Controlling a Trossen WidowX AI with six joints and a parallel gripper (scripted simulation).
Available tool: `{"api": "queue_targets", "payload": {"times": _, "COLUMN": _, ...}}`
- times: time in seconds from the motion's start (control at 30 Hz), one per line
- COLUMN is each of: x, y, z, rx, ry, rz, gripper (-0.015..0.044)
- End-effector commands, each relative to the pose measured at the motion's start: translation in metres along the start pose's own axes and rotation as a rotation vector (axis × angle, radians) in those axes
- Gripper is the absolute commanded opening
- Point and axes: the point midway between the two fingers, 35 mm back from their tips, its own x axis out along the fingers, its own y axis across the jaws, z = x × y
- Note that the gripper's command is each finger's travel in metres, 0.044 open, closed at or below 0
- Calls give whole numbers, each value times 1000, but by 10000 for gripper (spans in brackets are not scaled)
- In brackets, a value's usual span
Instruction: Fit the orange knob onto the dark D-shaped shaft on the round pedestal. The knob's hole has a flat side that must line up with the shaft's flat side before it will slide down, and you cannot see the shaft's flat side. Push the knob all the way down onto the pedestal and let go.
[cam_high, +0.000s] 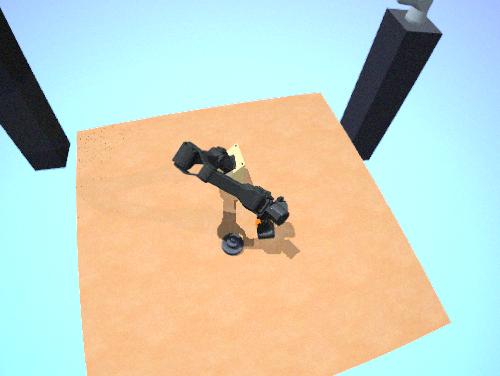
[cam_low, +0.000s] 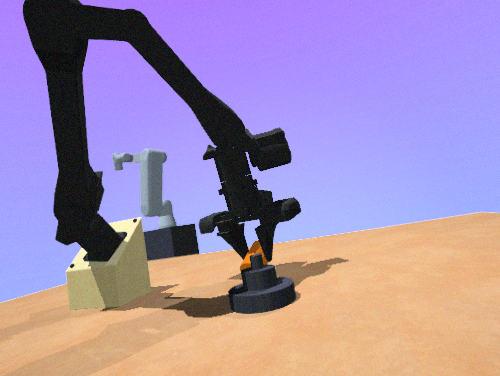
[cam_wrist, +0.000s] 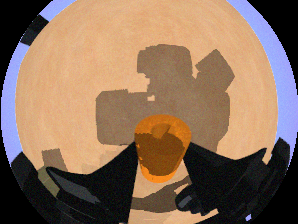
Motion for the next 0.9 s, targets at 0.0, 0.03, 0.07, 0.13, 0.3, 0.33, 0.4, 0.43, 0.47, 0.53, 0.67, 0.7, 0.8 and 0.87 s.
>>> {"api": "queue_targets", "payload": {"times": 0.0, "x": -2, "y": 0, "z": -5, "rx": -2, "ry": -69, "rz": 0, "gripper": 180}}
{"api": "queue_targets", "payload": {"times": 0.03, "x": -2, "y": 0, "z": -6, "rx": -2, "ry": -85, "rz": 0, "gripper": 180}}
{"api": "queue_targets", "payload": {"times": 0.07, "x": -3, "y": 0, "z": -7, "rx": -2, "ry": -101, "rz": 0, "gripper": 180}}
{"api": "queue_targets", "payload": {"times": 0.13, "x": -3, "y": 0, "z": -9, "rx": -2, "ry": -132, "rz": 1, "gripper": 180}}
{"api": "queue_targets", "payload": {"times": 0.3, "x": -4, "y": 0, "z": -14, "rx": -3, "ry": -210, "rz": 1, "gripper": 180}}
{"api": "queue_targets", "payload": {"times": 0.33, "x": -5, "y": 0, "z": -15, "rx": -3, "ry": -226, "rz": 1, "gripper": 180}}
{"api": "queue_targets", "payload": {"times": 0.4, "x": -5, "y": 0, "z": -17, "rx": -3, "ry": -257, "rz": 2, "gripper": 180}}
{"api": "queue_targets", "payload": {"times": 0.43, "x": -5, "y": 0, "z": -18, "rx": -3, "ry": -272, "rz": 2, "gripper": 180}}
{"api": "queue_targets", "payload": {"times": 0.47, "x": -5, "y": 0, "z": -19, "rx": -3, "ry": -288, "rz": 2, "gripper": 180}}
{"api": "queue_targets", "payload": {"times": 0.53, "x": -6, "y": 0, "z": -21, "rx": -3, "ry": -319, "rz": 2, "gripper": 180}}
{"api": "queue_targets", "payload": {"times": 0.67, "x": -6, "y": 0, "z": -25, "rx": -4, "ry": -381, "rz": 3, "gripper": 180}}
{"api": "queue_targets", "payload": {"times": 0.7, "x": -6, "y": 0, "z": -26, "rx": -4, "ry": -396, "rz": 3, "gripper": 180}}
{"api": "queue_targets", "payload": {"times": 0.8, "x": -6, "y": 0, "z": -29, "rx": -4, "ry": -443, "rz": 3, "gripper": 180}}
{"api": "queue_targets", "payload": {"times": 0.87, "x": -6, "y": 0, "z": -31, "rx": -4, "ry": -473, "rz": 3, "gripper": 180}}
